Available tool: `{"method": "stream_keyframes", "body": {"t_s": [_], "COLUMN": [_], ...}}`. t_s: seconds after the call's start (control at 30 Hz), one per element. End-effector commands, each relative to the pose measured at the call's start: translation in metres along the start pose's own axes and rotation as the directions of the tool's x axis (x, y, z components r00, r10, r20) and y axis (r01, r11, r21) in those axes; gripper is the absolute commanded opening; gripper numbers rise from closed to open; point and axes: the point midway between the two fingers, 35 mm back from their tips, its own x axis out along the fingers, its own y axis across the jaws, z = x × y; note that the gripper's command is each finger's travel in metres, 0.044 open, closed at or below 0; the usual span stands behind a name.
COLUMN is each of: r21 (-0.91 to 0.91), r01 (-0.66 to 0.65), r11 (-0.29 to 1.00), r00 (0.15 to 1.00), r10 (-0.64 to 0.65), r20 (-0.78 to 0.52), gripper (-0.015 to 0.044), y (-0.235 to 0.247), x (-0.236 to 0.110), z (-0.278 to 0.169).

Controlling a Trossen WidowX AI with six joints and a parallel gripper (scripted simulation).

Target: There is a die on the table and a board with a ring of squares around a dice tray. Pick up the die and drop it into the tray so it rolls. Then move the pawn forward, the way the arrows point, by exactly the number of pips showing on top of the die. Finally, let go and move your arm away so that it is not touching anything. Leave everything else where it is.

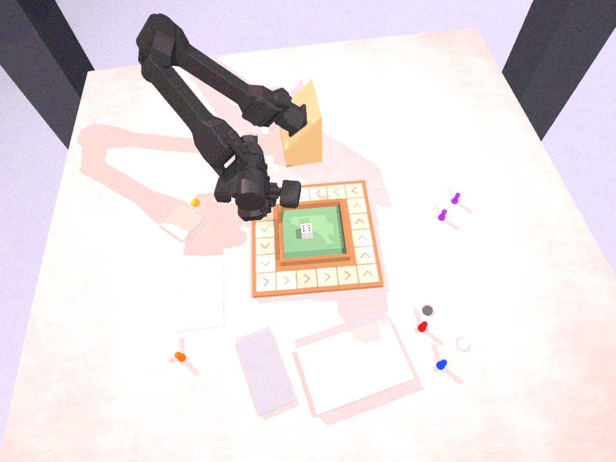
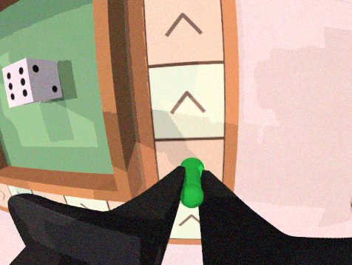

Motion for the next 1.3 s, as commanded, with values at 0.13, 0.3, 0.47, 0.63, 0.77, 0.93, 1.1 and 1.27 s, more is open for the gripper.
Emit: {"method": "stream_keyframes", "body": {"t_s": [0.13,0.3,0.47,0.63,0.77,0.93,1.1,1.27], "r21": [0.001,-0.002,-0.015,-0.027,-0.099,-0.186,-0.247,-0.236], "r01": [0.000,-0.003,0.002,-0.007,-0.047,-0.051,-0.011,-0.033], "r11": [1.000,1.000,1.000,1.000,0.994,0.981,0.969,0.971], "r00": [1.000,1.000,1.000,1.000,0.999,0.999,1.000,0.999], "r10": [0.000,0.003,-0.002,0.007,0.045,0.046,0.007,0.030], "r20": [0.001,-0.002,-0.014,-0.013,-0.017,-0.027,-0.020,-0.016], "gripper": [0.0158,0.0289,0.0420,0.0440,0.0440,0.0440,0.0440,0.0440], "y": [0.000,0.001,0.001,0.008,0.044,0.083,0.106,0.100], "x": [-0.001,-0.008,-0.050,-0.054,-0.077,-0.107,-0.132,-0.125], "z": [0.000,0.001,0.001,0.000,-0.008,-0.032,-0.061,-0.051]}}
